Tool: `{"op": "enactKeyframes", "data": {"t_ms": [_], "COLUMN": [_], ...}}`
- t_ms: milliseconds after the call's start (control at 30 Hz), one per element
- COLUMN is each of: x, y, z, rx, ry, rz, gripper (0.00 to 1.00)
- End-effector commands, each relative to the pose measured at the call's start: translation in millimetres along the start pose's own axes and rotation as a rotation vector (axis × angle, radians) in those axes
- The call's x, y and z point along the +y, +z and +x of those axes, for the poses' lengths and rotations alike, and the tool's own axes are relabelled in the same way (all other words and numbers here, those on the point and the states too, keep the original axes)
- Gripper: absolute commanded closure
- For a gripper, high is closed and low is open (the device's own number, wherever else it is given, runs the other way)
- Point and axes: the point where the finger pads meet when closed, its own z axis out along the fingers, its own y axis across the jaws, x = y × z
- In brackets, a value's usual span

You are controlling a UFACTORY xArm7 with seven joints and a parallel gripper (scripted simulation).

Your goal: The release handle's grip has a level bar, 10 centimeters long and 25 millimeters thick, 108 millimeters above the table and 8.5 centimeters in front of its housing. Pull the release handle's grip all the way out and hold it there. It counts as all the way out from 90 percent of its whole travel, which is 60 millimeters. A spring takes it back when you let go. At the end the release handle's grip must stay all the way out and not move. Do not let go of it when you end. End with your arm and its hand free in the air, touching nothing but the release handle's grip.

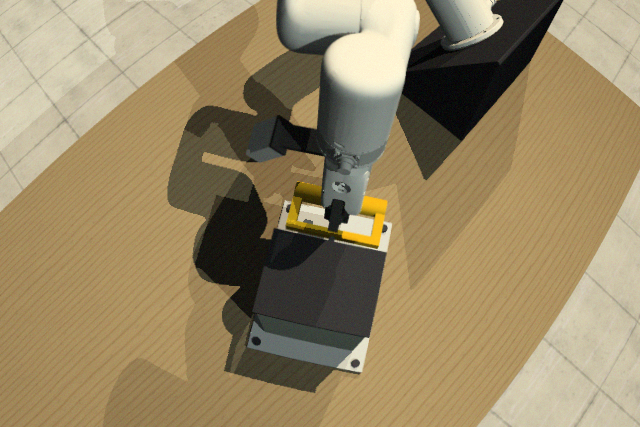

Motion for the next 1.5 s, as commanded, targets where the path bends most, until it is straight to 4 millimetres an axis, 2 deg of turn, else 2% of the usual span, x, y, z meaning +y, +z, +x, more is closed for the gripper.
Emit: {"op": "enactKeyframes", "data": {"t_ms": [0,500,1167,1200,1467], "x": [-1.6,-1.7,-1.7,-1.7,-1.7], "y": [4.3,14.0,15.1,15.1,15.1], "z": [-0.4,-0.4,-0.4,-0.4,-0.4], "rx": [0.000,0.000,0.000,0.000,0.000], "ry": [-0.001,-0.001,-0.001,-0.001,-0.001], "rz": [0.005,0.005,0.005,0.005,0.005], "gripper": [0.46,0.46,0.46,1.00,1.00]}}
